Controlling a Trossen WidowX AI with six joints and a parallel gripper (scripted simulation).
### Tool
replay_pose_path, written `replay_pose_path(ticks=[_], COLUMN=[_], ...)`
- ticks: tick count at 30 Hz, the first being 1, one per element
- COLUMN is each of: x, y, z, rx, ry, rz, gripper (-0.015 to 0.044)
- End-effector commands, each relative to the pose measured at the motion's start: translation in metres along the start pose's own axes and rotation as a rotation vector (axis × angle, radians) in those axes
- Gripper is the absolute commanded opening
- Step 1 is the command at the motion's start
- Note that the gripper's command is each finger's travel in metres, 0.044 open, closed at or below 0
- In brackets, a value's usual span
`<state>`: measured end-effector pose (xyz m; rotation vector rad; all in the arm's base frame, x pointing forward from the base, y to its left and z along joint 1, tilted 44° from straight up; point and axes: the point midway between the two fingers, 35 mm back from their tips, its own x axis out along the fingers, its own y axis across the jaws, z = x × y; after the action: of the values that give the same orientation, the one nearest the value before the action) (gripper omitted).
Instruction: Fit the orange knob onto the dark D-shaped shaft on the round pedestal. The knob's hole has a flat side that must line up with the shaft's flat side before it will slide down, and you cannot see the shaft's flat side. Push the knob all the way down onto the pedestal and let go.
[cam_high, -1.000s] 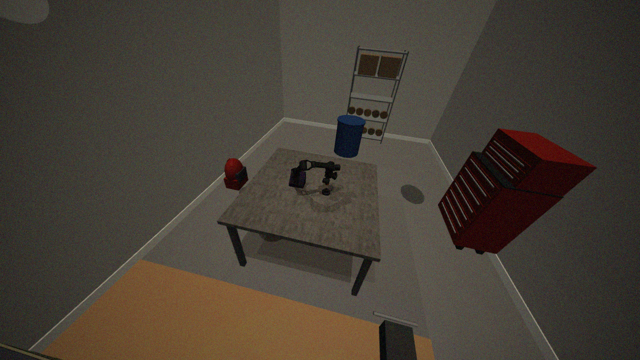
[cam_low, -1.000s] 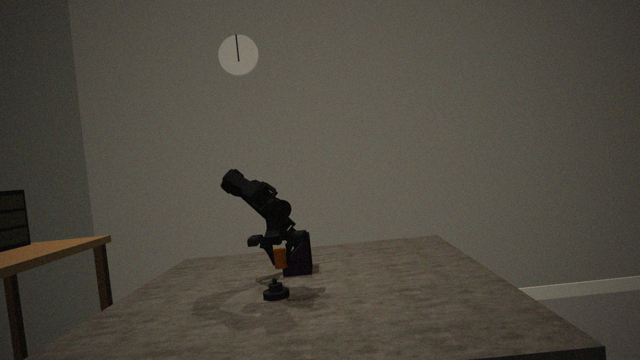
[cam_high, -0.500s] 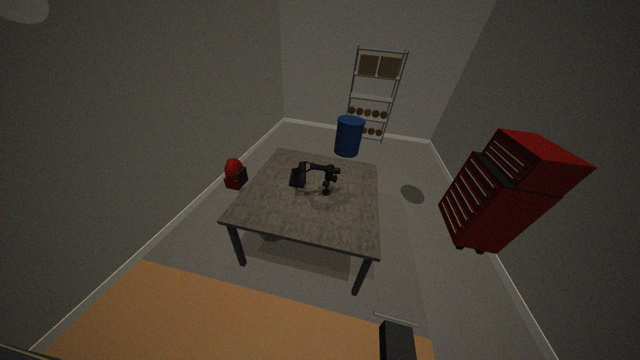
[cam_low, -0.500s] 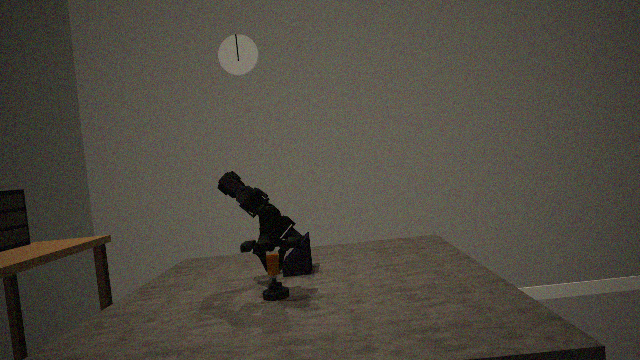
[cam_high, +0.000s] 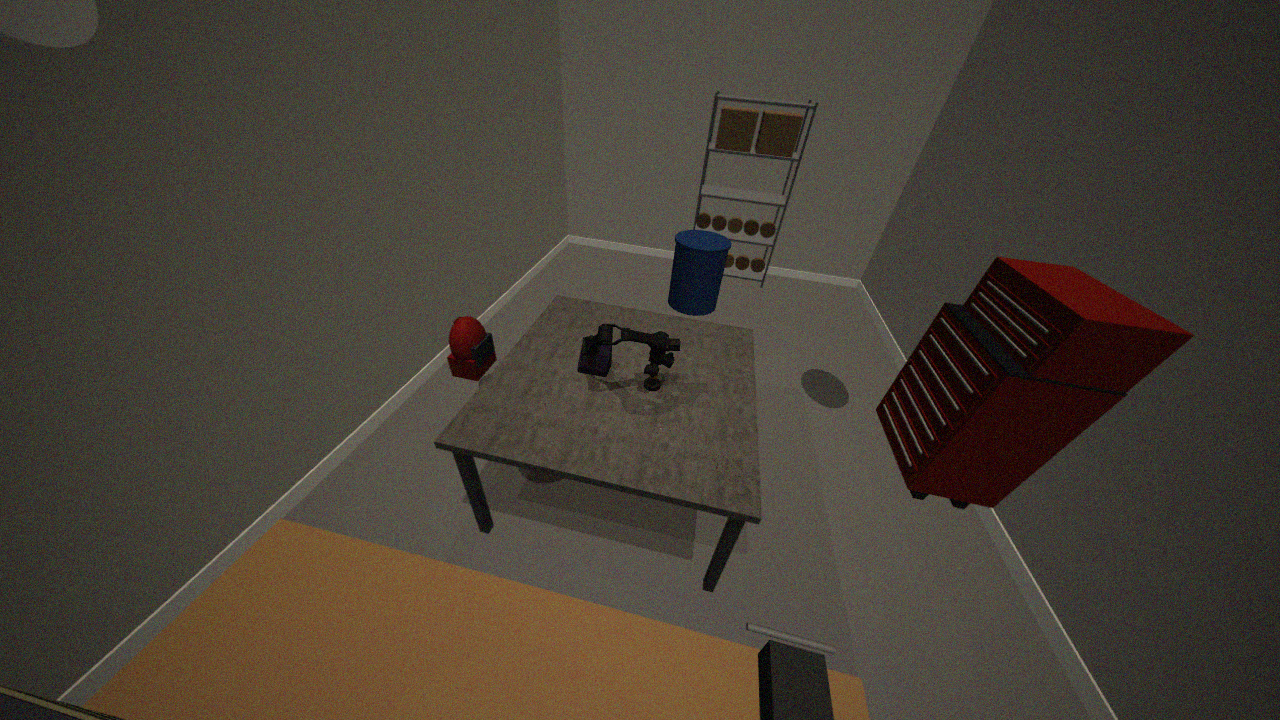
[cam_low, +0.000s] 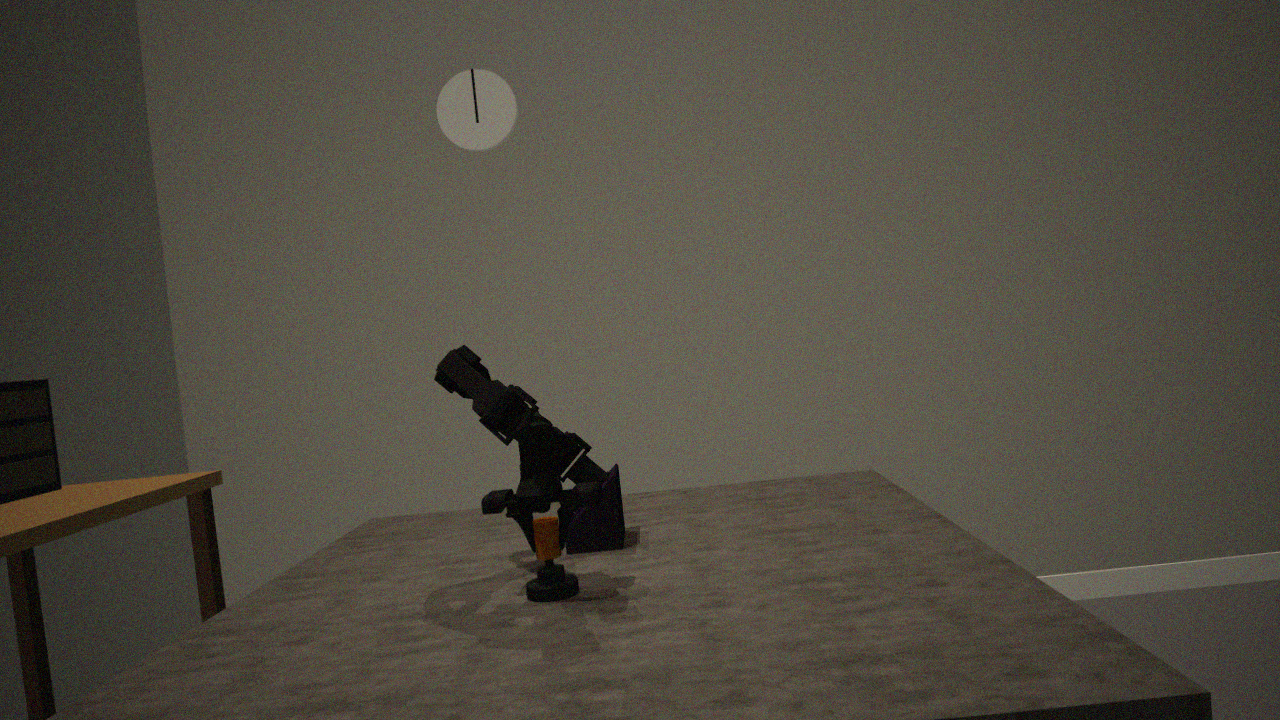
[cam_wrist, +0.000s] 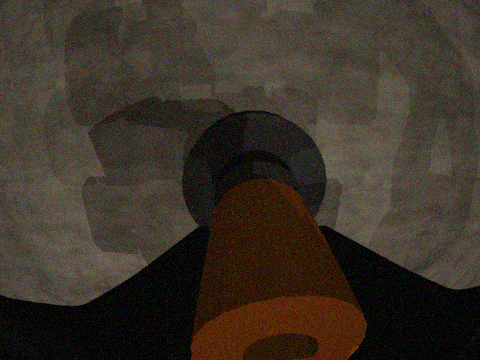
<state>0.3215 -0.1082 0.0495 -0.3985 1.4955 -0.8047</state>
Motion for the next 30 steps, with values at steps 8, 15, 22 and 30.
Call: replay_pose_path(ticks=[8,15,22,30], x=[0.0014,0.0018,0.0023,-0.0034], y=[-0.0006,0.0000,0.0003,0.0005], z=[-0.0006,-0.0020,-0.0020,-0.0018], rx=[0.000,0.000,0.000,-0.025], ry=[-0.003,-0.003,-0.003,-0.003], rz=[-0.002,-0.002,-0.002,-0.002], gripper=[0.0000,0.0000,0.0000,0.0000])
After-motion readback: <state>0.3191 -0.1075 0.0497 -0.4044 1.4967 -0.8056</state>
